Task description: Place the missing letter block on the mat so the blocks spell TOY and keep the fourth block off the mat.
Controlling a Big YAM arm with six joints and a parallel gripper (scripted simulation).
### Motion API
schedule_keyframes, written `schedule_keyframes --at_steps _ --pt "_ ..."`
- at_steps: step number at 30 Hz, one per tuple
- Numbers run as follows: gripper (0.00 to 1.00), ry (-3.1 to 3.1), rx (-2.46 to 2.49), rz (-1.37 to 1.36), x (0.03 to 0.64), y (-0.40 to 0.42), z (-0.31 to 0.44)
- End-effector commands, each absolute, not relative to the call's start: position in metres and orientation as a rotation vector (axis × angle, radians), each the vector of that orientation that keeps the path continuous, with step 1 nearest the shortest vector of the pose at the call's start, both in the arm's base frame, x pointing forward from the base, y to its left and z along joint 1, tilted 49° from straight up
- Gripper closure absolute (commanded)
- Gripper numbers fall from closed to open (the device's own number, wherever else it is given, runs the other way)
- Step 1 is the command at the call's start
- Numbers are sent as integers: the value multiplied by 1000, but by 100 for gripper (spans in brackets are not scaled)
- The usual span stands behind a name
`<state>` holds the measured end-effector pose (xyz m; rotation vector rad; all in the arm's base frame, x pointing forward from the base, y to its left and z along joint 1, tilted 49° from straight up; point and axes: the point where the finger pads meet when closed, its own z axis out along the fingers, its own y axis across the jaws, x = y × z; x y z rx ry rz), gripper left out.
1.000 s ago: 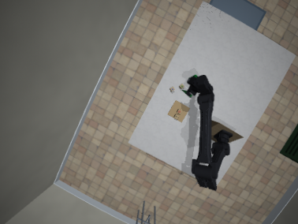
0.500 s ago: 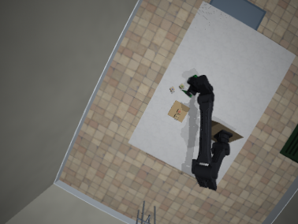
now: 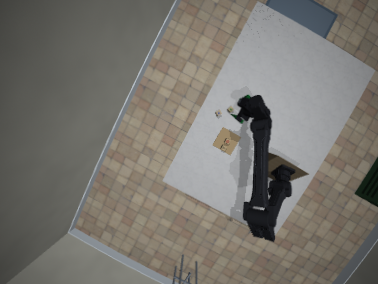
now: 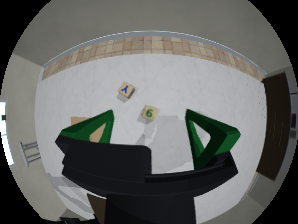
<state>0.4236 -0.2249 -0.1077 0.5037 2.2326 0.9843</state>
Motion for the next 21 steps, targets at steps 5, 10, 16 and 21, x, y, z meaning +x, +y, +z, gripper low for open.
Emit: schedule_keyframes --at_steps 5,10,16,21 --pt "0 2218 439 946 446 -240 -94" --pt "0 2242 500 978 445 -238 -103" --pt "0 2359 625 1074 466 -239 -104" --pt "0 2436 698 1128 476 -237 -101"
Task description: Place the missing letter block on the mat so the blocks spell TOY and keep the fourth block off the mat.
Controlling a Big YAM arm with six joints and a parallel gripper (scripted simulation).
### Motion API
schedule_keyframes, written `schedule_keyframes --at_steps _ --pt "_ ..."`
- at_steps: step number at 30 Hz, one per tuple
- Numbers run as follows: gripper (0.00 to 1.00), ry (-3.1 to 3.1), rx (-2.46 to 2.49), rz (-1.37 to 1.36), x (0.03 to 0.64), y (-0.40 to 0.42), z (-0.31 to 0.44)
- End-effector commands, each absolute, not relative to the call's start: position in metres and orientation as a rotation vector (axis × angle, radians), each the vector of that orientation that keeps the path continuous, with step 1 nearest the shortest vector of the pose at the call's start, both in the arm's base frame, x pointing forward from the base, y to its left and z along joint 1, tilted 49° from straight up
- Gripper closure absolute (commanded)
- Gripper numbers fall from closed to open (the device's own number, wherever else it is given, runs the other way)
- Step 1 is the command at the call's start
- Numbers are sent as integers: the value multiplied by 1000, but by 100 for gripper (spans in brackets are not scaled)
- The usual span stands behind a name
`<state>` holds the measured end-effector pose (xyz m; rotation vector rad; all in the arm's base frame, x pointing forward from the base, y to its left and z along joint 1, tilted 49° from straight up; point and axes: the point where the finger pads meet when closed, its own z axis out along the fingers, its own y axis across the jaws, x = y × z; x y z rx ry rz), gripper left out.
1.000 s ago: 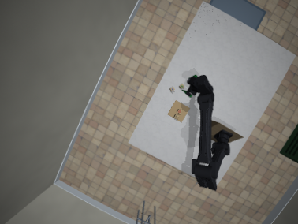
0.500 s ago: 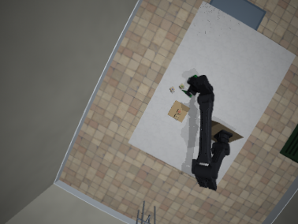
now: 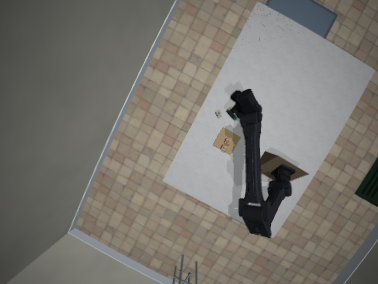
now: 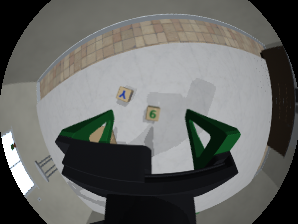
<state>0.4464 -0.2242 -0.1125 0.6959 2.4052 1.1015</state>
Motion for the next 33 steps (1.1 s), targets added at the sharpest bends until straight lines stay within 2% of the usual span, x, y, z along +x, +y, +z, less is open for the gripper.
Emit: schedule_keyframes --at_steps 1,17,33 --pt "0 2477 746 1158 482 -235 -98" --pt "0 2788 1032 1321 506 -213 -54" --pt "0 2791 1054 1321 505 -220 -45"
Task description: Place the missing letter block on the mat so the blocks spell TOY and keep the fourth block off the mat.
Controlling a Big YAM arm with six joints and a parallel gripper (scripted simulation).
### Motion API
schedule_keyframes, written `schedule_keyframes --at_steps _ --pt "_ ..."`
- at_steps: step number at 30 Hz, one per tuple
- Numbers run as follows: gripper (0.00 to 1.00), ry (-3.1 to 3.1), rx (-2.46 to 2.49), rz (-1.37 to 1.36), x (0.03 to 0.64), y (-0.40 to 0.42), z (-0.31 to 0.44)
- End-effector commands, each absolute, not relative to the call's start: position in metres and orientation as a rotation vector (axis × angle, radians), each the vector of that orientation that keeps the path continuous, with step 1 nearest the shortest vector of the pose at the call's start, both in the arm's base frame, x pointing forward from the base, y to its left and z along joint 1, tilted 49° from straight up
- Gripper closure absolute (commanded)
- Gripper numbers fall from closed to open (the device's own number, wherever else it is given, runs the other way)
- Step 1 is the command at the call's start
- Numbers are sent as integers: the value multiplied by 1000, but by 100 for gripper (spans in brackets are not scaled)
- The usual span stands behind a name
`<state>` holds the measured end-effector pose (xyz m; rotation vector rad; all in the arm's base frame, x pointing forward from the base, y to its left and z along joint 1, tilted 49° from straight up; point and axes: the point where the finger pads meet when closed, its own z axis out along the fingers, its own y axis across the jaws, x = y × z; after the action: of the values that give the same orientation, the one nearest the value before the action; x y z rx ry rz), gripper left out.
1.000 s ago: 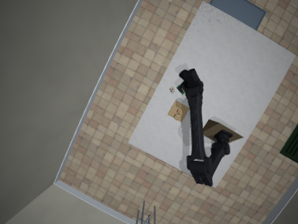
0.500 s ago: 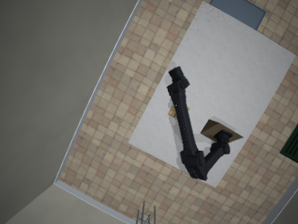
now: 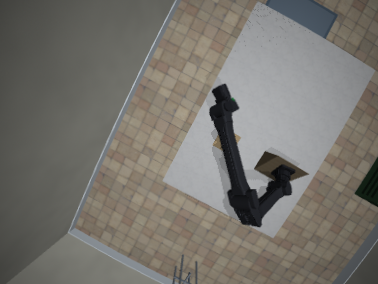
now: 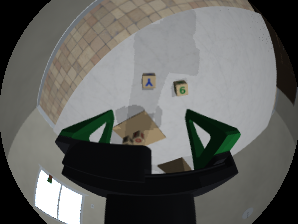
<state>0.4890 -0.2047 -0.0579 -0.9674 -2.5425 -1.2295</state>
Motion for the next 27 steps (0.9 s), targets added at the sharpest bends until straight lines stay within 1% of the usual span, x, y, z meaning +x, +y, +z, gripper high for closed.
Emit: schedule_keyframes --at_steps 1,6,8,10,13,15,16,18,21,23,25,27 --pt "0 -2584 -975 -1223 505 -220 -45" --pt "0 -2619 -911 -1232 507 -215 -47" --pt "0 -2679 -830 -1244 511 -211 -53" --pt "0 -2704 -725 -1271 499 -200 -63" --pt "0 -2828 -461 -1314 497 -192 -70" --pt "0 -2828 -461 -1314 497 -192 -70" --pt "0 -2924 -327 -1314 513 -200 -62" --pt "0 -2938 -197 -1340 498 -184 -76" --pt "0 -3010 4 -1351 499 -176 -83" --pt "0 -3058 133 -1345 512 -179 -81" --pt "0 -3077 277 -1357 500 -166 -91" --pt "0 -3111 423 -1346 514 -171 -84"
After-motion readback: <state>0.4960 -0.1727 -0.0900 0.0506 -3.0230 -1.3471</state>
